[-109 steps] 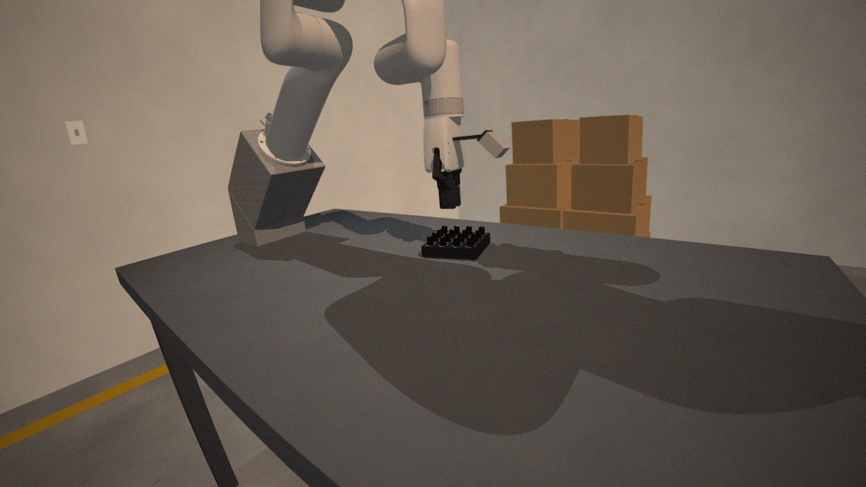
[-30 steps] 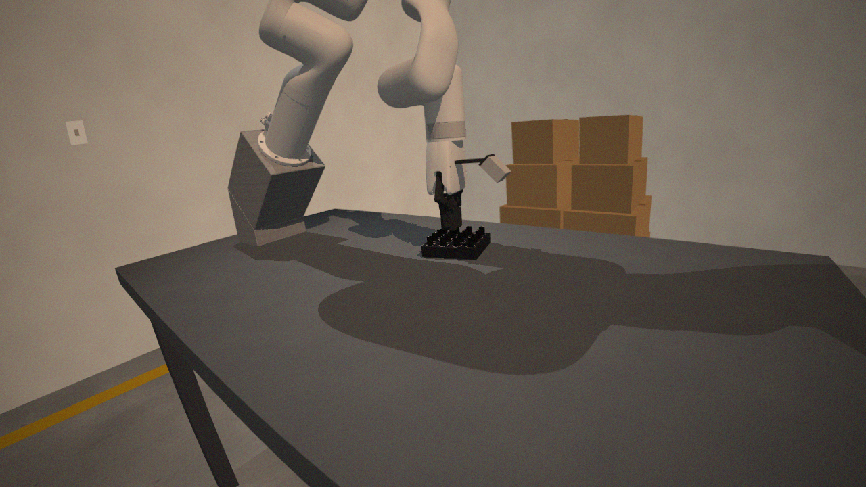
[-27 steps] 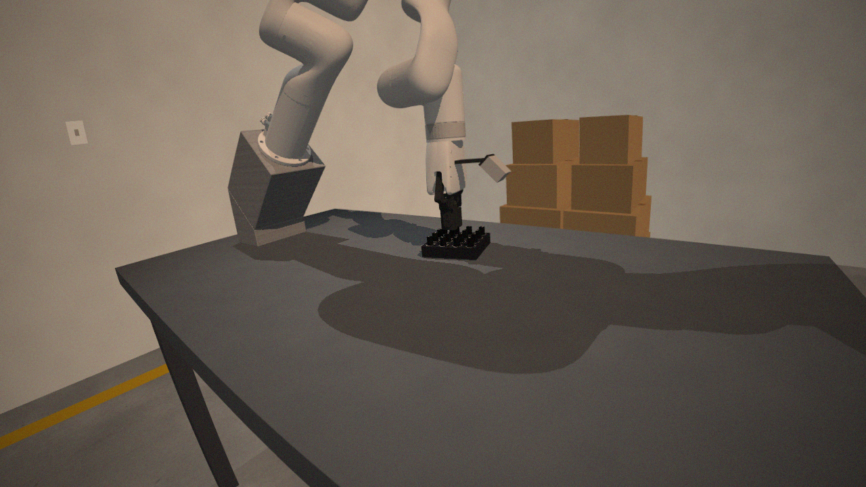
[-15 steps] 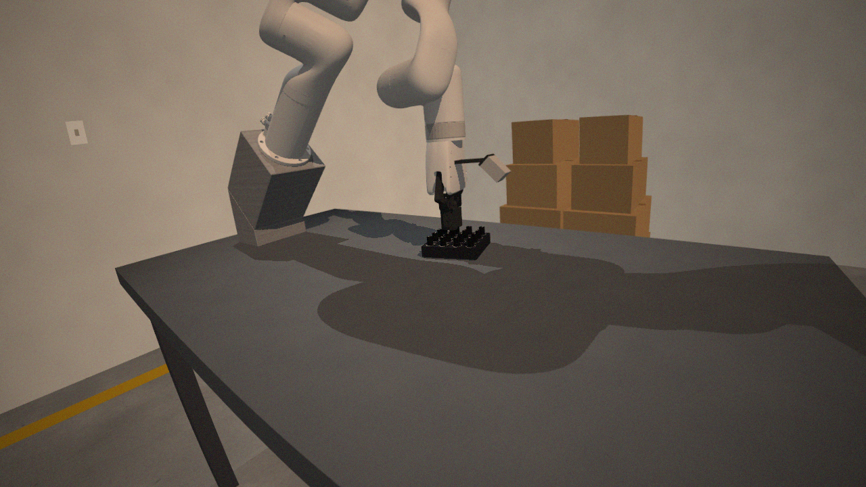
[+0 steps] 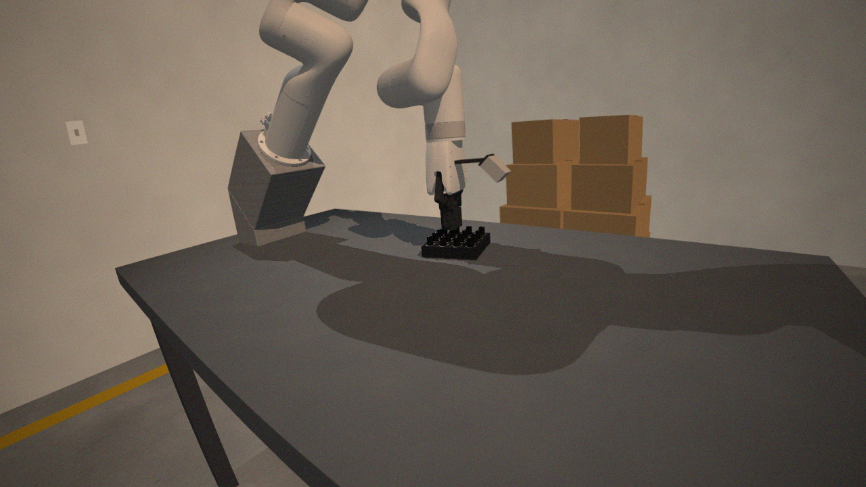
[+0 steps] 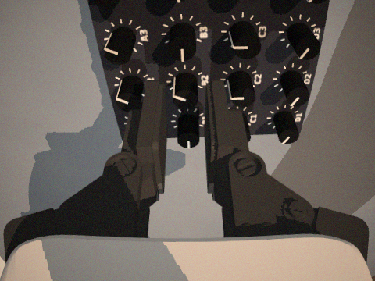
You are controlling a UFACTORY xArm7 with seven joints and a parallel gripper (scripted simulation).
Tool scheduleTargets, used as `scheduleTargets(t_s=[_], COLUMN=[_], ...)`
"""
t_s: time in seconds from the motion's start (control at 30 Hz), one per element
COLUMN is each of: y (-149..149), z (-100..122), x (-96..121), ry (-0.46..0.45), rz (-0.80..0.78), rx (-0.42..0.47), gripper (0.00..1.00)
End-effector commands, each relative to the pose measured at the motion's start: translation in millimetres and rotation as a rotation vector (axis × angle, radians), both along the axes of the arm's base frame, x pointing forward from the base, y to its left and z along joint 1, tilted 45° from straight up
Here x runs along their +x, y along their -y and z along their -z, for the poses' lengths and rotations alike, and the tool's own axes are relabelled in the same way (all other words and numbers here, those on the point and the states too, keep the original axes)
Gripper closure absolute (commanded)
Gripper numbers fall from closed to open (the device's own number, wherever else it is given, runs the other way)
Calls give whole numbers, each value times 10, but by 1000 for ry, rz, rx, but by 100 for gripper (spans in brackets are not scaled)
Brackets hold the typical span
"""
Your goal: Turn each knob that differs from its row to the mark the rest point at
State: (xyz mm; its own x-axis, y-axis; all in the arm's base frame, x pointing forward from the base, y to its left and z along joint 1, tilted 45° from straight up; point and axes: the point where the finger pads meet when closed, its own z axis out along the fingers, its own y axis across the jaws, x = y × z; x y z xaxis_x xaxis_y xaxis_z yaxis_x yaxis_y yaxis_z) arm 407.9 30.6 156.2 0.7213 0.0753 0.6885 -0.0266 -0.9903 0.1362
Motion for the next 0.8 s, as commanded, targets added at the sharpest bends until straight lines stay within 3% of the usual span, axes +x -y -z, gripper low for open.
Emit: scheduleTargets(t_s=[0.0,0.77], y=[-1,13], z=[-4,76], x=[3,80], ry=[1,1], rz=[0,0], rx=[0,0], gripper=[81,81])
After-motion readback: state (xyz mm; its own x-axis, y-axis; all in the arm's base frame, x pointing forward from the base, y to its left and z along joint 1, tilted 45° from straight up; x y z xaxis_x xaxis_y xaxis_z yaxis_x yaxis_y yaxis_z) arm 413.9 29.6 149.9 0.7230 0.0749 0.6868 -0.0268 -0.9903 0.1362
